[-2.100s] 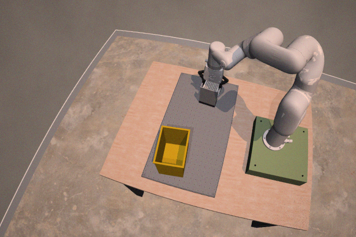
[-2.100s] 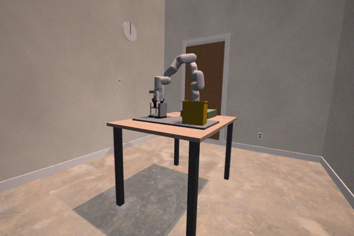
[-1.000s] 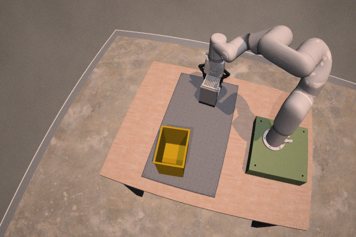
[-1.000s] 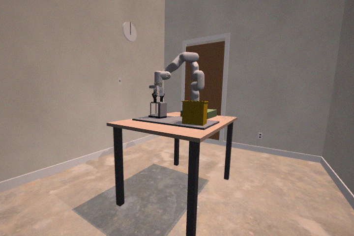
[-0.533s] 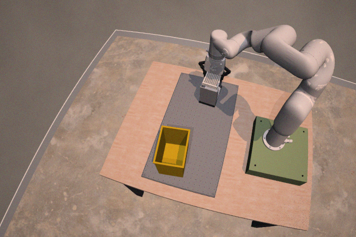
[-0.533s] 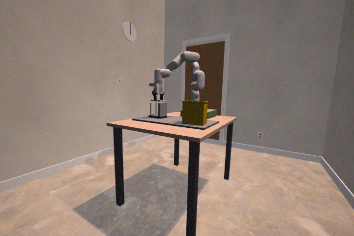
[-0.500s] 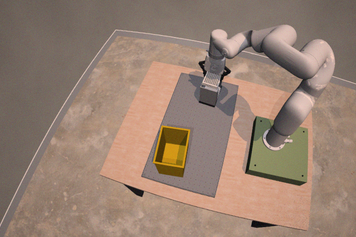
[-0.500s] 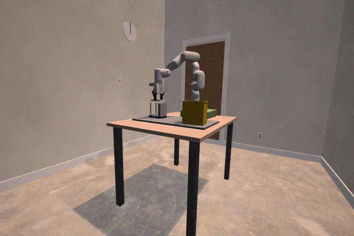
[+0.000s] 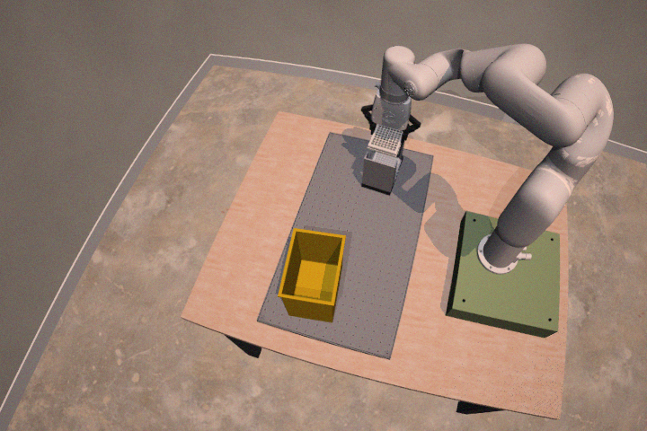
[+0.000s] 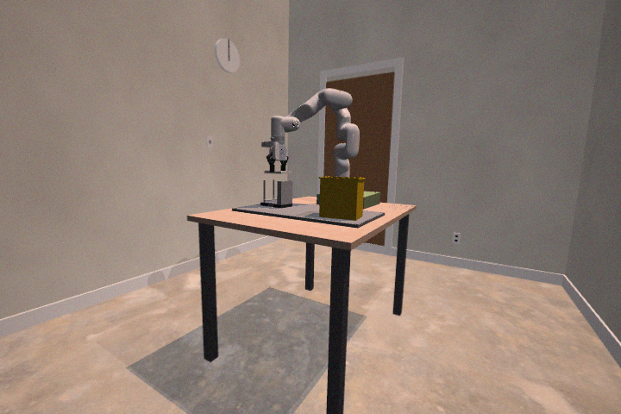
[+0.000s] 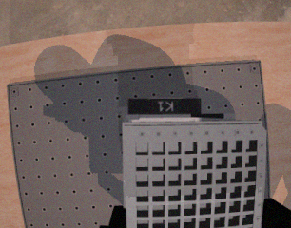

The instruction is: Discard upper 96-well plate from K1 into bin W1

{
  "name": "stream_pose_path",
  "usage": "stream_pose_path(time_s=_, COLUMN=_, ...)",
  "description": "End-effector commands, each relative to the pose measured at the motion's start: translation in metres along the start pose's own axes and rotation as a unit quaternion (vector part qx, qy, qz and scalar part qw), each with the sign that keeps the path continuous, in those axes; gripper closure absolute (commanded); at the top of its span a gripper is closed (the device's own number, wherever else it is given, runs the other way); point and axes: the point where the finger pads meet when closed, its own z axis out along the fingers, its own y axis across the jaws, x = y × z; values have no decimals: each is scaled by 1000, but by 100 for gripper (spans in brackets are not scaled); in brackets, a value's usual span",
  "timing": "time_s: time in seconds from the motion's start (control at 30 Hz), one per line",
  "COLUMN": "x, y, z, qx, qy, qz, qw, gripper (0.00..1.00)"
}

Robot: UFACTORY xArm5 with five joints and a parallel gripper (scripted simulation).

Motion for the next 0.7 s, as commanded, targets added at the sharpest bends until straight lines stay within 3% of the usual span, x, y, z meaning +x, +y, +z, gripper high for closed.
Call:
stream_pose_path(time_s=0.0, x=0, y=-1, z=-11, qx=2, qy=1, qz=0, qw=1000, gripper=100)
stream_pose_path(time_s=0.67, x=0, y=-1, z=-38, qx=2, qy=1, qz=0, qw=1000, gripper=100)
